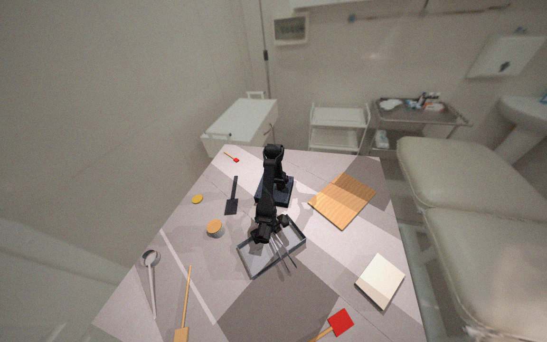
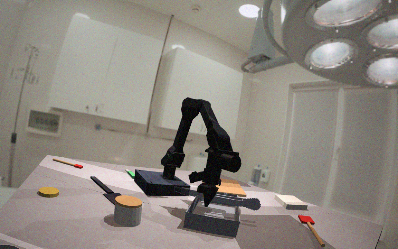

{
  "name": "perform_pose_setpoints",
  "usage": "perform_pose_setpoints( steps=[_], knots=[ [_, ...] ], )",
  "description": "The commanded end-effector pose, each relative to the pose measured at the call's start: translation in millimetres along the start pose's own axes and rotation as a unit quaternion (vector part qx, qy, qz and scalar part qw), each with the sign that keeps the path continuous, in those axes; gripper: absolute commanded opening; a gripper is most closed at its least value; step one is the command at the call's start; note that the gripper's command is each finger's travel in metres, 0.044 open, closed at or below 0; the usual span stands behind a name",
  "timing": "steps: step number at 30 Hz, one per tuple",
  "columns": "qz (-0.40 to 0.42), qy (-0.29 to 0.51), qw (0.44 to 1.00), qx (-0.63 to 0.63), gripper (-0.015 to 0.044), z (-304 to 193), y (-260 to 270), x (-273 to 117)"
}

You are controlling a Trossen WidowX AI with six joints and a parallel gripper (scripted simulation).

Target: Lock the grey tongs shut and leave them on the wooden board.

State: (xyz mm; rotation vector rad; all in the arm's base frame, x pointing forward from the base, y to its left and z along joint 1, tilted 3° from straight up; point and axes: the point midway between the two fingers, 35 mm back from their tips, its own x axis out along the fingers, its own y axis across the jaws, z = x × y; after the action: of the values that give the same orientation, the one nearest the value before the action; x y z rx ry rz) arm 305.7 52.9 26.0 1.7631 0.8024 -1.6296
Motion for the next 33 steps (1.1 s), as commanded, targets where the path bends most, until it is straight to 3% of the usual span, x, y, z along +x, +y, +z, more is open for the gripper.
perform_pose_setpoints(
  steps=[1,11,17,23,30,33],
  knots=[
    [0.0,0.0,1.0,0.0,0.0081,0,0,0],
    [0.0,0.0,1.0,0.0,0.0015,0,0,0],
    [0.0,0.0,1.0,0.0,-0.0143,0,0,0],
    [0.0,0.0,1.0,0.0,-0.015,0,0,-3],
    [-0.001,0.001,1.0,-0.001,-0.015,-1,1,-77],
    [-0.001,0.001,1.0,-0.001,-0.015,0,1,-80]
  ],
)
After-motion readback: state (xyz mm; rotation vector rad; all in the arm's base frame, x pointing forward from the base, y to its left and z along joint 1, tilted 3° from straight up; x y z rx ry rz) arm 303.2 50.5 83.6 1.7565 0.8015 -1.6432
